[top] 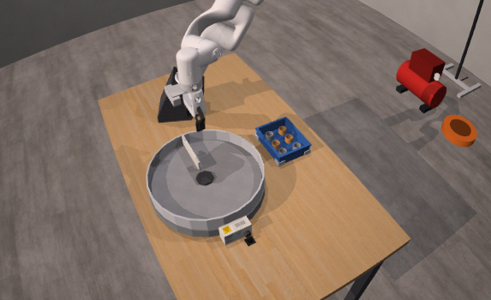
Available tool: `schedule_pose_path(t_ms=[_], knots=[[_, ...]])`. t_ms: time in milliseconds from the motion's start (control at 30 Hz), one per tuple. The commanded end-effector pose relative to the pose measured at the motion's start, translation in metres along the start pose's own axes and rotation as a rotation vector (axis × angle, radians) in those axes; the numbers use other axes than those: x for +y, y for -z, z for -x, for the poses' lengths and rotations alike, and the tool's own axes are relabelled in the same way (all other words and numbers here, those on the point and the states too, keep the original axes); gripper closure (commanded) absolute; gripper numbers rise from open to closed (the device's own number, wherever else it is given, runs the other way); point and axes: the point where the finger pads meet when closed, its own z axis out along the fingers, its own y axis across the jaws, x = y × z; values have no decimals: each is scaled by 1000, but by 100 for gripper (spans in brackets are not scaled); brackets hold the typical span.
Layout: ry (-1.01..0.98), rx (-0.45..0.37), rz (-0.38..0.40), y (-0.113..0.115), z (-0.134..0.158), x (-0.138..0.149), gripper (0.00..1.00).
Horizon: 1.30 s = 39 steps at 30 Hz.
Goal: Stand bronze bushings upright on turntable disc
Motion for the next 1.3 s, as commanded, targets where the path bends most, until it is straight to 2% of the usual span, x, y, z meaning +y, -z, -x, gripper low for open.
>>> schedule_pose_path(t_ms=[0,433,467,1267], knots=[[-4,-14,-8,3,4,9,0],[-4,-14,-8,3,4,9,0],[-4,-14,-8,3,4,9,87],[-4,-14,-8,3,4,9,87]])
